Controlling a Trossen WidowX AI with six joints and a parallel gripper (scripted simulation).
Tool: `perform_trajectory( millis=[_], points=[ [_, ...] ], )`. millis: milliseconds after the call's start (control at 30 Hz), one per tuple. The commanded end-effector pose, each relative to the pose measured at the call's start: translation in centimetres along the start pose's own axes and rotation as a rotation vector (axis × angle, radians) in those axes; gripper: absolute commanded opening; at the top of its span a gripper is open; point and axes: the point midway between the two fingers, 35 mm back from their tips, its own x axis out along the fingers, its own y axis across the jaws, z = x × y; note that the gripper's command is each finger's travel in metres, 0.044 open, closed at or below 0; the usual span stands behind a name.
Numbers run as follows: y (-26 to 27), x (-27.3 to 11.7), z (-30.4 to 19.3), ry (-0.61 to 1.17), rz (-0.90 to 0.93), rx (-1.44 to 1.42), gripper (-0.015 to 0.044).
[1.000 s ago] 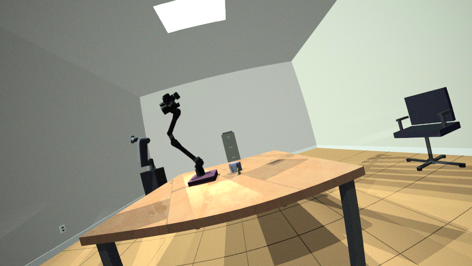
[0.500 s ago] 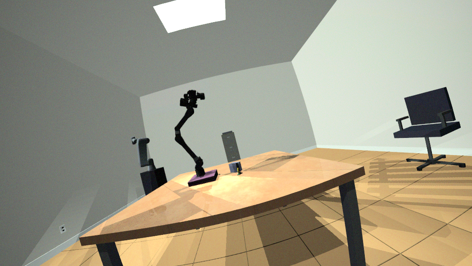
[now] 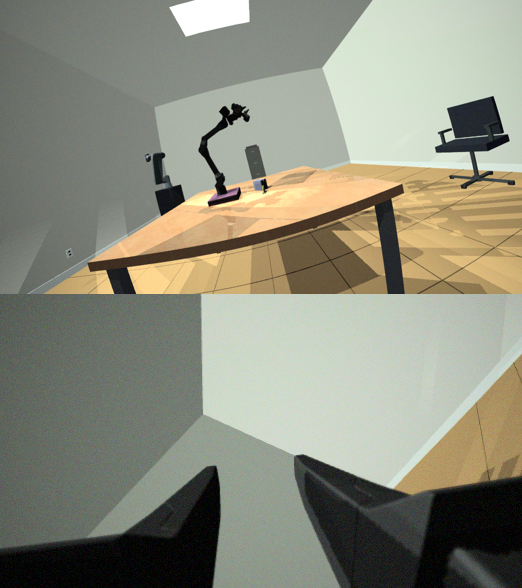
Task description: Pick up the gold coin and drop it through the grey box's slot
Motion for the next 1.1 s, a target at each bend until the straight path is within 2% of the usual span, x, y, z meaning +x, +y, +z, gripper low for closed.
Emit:
perform_trajectory(
  millis=[0,233,467,767,1000,1067],
  points=[
    [-7.7,0.7,0.8,-0.037,-0.227,0.096,0.0161],
    [-19.4,-1.2,1.5,-0.103,-0.592,0.243,0.0161],
    [-30.1,-6.4,1.2,-0.181,-0.976,0.385,0.0161],
    [-40.2,-17.4,-0.9,-0.281,-1.519,0.573,0.0161],
    [-43.4,-27.2,-3.7,-0.331,-1.962,0.708,0.0161],
    [-43.5,-28.9,-4.3,-0.334,-2.039,0.73,0.0161]
  ],
)
